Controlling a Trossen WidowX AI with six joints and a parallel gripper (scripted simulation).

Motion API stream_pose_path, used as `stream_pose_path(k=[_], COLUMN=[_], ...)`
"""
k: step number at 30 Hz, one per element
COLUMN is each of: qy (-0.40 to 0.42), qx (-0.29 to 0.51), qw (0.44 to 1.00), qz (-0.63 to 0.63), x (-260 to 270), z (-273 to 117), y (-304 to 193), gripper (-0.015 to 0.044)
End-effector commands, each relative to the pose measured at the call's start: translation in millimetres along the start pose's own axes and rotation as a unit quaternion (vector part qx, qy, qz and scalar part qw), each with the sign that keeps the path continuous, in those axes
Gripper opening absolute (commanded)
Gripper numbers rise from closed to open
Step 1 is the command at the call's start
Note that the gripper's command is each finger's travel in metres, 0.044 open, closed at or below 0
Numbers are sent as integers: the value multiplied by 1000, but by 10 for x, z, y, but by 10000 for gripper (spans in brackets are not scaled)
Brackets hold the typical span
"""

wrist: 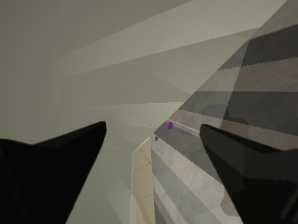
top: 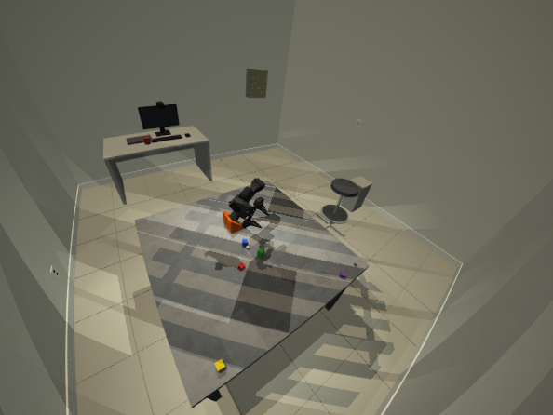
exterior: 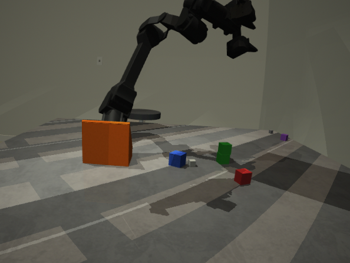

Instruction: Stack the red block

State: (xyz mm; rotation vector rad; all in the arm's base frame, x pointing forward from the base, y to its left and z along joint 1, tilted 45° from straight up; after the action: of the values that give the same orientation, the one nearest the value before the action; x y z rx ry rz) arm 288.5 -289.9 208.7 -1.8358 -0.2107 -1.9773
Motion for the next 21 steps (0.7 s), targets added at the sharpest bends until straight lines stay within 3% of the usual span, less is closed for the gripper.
stream_pose_path(k=[1,9,21], qy=[1,-6,-86], qx=[-3,-50,-77], qw=[1000,999,987], qz=[3,-19,-111], x=[0,-170,-631], z=[2,152,481], y=[2,255,540], gripper=[426,440,440])
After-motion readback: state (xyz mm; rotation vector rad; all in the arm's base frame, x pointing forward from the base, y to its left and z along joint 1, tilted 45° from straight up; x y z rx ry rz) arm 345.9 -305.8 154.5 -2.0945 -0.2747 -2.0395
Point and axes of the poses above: the point midway between the two fingers, 35 mm back from their tips, its own z axis out along the fingers, its own x axis across the jaws, y = z × x, the point moved 7 cm from there along -z, back along the fingers, and after that the axes turned 6 degrees about -z, right-handed, at the moved point
